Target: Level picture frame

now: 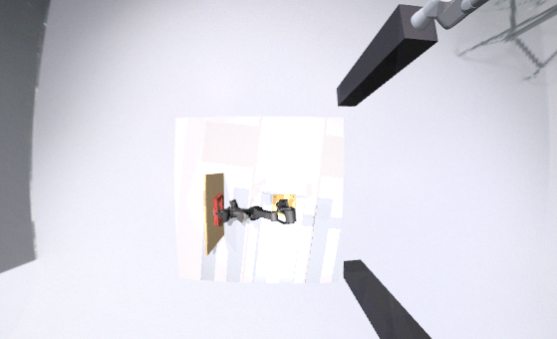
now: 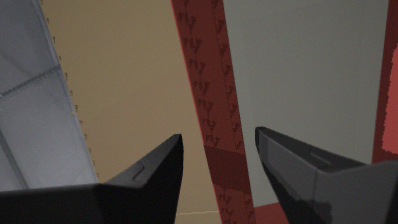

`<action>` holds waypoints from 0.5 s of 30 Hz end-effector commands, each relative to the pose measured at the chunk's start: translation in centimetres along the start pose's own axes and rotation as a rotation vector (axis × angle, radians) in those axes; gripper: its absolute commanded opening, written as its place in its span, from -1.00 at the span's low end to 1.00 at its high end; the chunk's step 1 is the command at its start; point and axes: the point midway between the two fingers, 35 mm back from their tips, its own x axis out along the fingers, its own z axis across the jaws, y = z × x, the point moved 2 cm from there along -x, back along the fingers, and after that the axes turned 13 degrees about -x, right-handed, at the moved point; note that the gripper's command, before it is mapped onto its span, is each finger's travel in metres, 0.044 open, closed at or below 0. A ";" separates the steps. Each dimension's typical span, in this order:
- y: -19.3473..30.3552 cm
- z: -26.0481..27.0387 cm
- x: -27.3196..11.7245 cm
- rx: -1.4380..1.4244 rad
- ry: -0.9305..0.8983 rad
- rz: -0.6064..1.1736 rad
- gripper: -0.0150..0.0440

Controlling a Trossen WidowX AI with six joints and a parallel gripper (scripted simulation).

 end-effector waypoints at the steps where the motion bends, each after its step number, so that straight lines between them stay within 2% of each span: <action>1: 0.0 0.0 0.0 -0.001 0.001 0.000 0.39; 5: 0.0 0.1 -0.6 -0.016 0.001 0.000 0.39; 15: -0.1 0.0 -8.9 -0.241 0.002 0.005 0.39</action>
